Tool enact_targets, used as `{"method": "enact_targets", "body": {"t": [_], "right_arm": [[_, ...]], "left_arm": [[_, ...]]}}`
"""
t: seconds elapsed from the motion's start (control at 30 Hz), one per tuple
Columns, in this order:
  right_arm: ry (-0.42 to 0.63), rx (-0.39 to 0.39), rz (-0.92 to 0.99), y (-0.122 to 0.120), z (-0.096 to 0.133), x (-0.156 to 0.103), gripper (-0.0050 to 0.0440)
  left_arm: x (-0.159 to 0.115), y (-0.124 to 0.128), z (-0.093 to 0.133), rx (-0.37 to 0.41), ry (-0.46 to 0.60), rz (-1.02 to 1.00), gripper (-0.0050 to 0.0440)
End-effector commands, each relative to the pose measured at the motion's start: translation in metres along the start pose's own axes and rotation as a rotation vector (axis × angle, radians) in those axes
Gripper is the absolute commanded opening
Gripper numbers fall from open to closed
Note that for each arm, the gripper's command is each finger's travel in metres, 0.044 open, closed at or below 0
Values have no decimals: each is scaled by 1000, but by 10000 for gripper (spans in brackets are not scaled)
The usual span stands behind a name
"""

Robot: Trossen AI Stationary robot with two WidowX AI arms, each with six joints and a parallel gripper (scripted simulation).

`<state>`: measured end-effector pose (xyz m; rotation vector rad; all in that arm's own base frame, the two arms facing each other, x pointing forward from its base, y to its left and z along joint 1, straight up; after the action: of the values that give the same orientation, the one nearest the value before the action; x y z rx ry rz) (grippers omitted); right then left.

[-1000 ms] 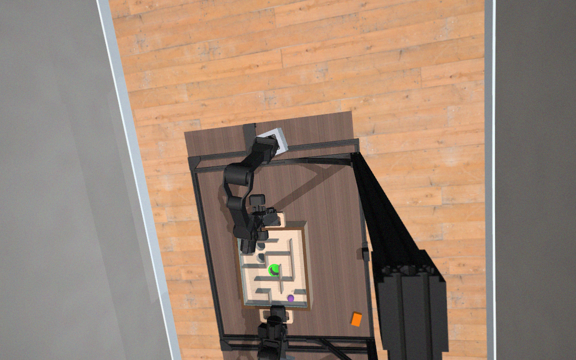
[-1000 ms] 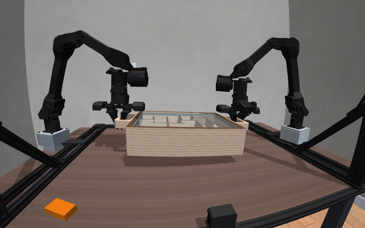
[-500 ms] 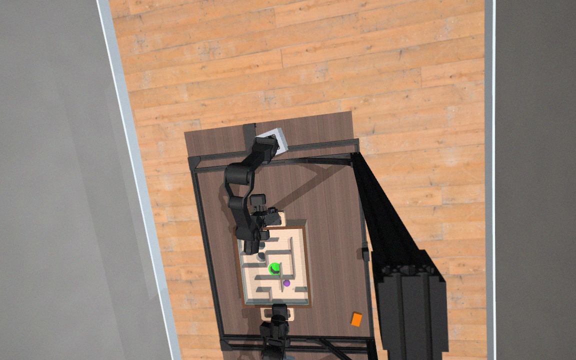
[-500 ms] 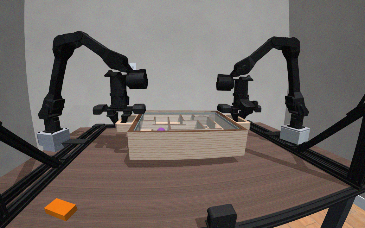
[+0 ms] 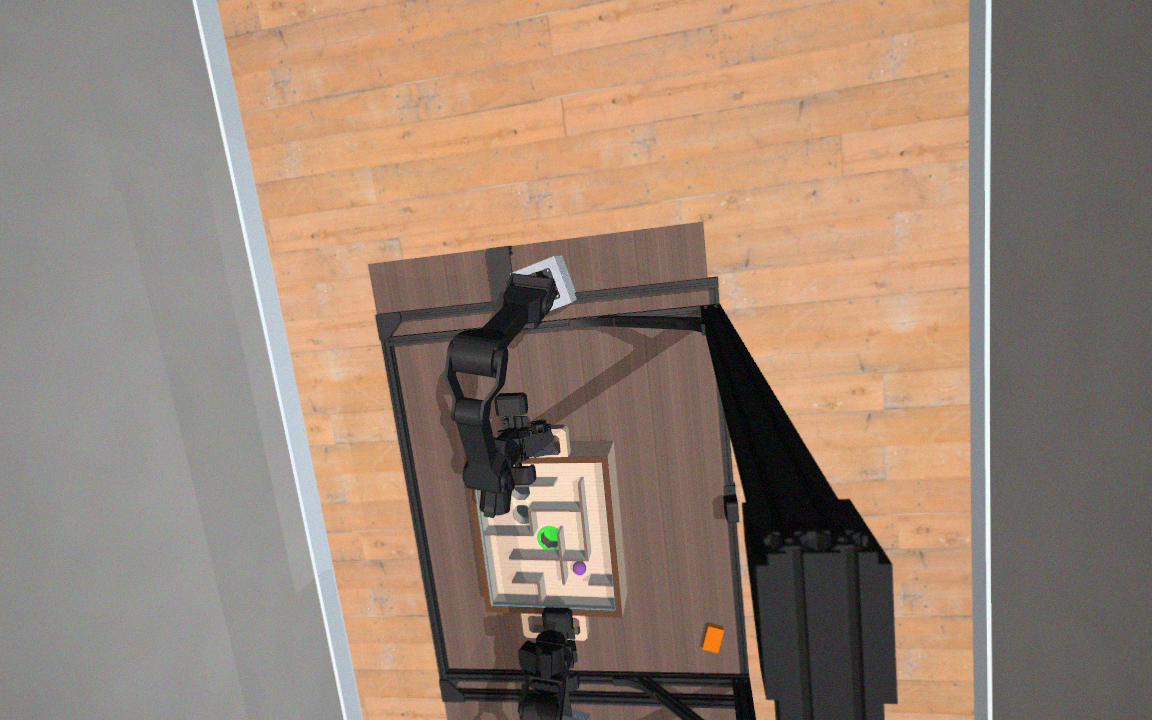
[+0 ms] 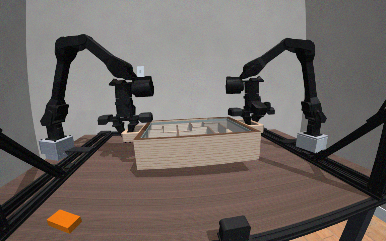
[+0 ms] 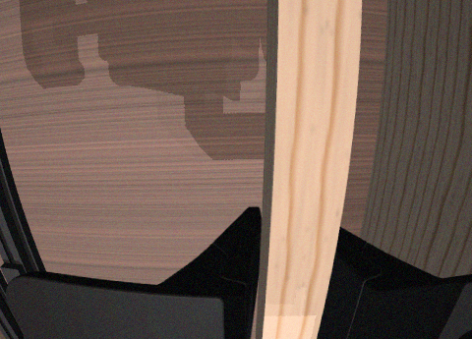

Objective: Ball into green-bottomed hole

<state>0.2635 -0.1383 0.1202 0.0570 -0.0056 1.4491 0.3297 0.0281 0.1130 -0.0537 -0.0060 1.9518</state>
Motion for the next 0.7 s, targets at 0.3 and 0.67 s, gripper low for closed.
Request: {"method": "enact_targets", "body": {"t": [0.3,0.67], "right_arm": [[66,-65,0,5,-14,6,20],[74,-38,0,2,-7,7,20]], "left_arm": [[-8,-5,16,59,-63,-2,20],[-8,-2,10,32,-70,-2,20]]}}
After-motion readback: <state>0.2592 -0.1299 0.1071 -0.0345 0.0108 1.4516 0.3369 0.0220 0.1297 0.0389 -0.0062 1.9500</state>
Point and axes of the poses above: on each arm, the point midway between the two fingers, 35 mm back from their tips, its own z axis back along the fingers, its own y axis across the jaws, x = y × z, the point moved 8 cm from there along z, back along the fingers, and after that the axes turned 9 degrees about z, right-handed, at the moved point
